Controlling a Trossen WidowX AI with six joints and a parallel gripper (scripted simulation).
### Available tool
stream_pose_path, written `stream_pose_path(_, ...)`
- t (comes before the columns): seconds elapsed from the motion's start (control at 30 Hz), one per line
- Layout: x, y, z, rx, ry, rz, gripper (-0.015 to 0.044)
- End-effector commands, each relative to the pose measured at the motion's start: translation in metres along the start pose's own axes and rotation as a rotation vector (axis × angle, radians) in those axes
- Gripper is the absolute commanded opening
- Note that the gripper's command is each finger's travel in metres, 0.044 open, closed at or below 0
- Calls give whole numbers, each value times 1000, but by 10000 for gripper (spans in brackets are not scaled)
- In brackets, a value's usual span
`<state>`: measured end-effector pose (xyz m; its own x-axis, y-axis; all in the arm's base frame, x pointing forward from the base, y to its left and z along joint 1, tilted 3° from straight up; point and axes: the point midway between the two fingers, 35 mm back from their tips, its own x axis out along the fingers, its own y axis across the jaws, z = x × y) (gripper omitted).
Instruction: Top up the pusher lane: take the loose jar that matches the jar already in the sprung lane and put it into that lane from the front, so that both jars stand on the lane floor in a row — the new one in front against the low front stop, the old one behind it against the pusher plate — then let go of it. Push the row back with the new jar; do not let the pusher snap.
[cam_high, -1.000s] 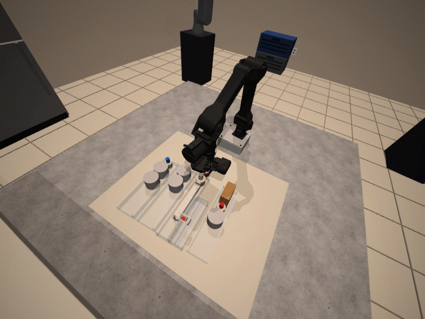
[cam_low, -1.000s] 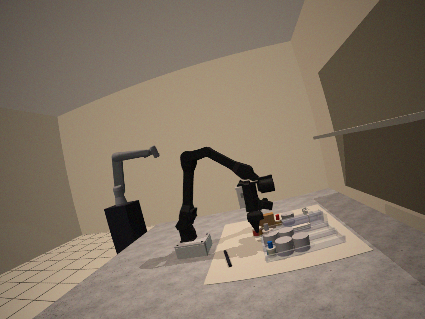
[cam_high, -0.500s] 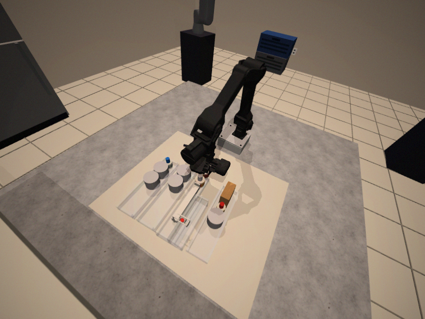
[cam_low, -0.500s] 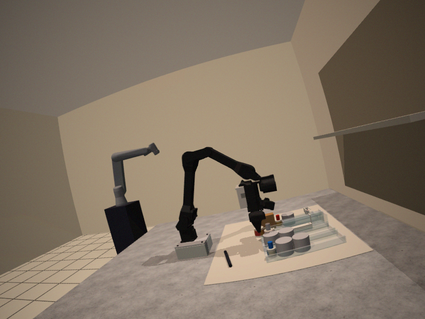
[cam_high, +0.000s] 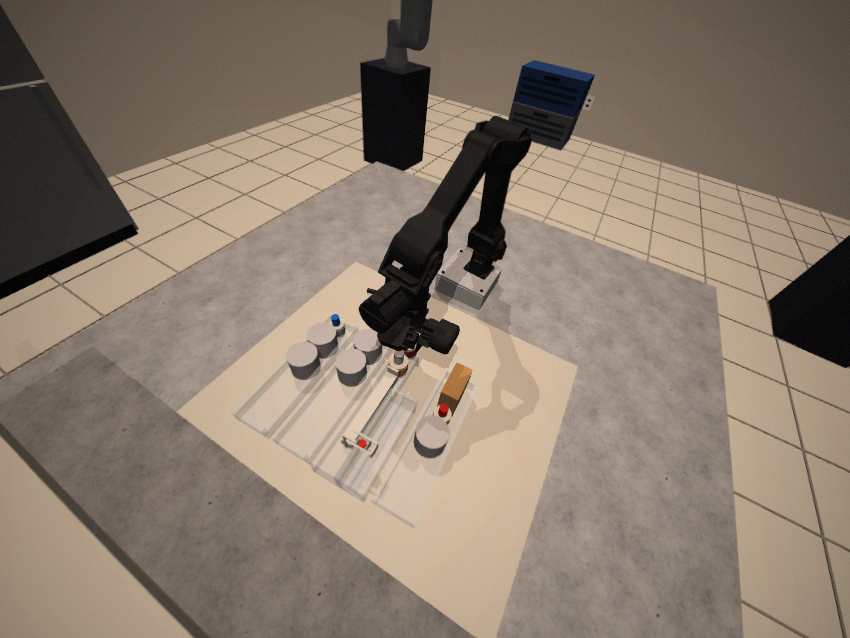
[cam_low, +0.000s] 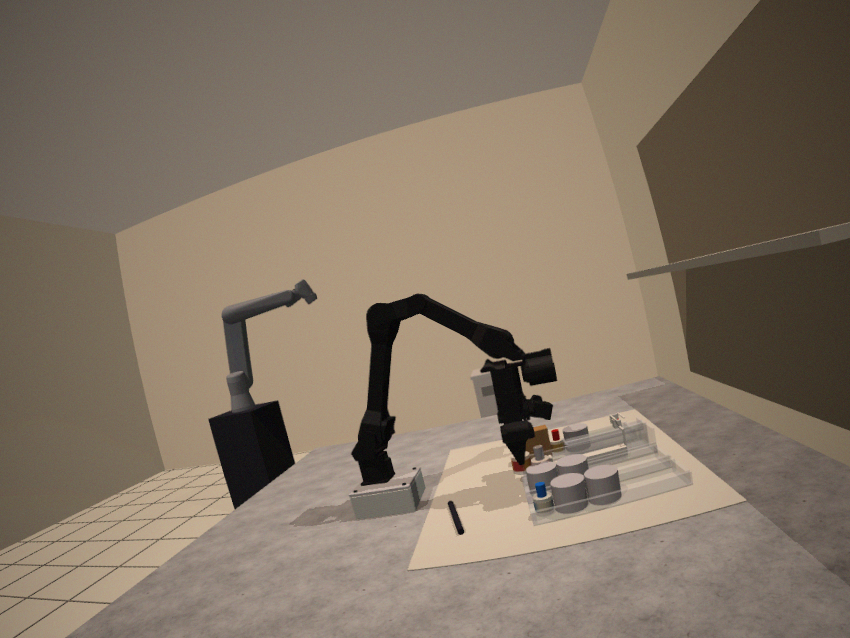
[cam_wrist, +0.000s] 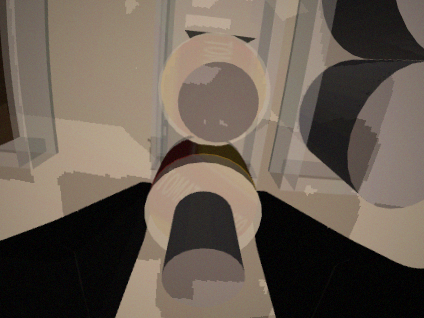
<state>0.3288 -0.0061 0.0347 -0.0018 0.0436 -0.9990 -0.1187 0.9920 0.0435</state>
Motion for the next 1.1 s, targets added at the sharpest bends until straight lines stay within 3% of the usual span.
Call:
stream_pose_path(0.0, -4, -1, 9, 2, -25, -3, 0)
stream_pose_path(1.07, -8, 0, 22, 2, -27, -3, 0)
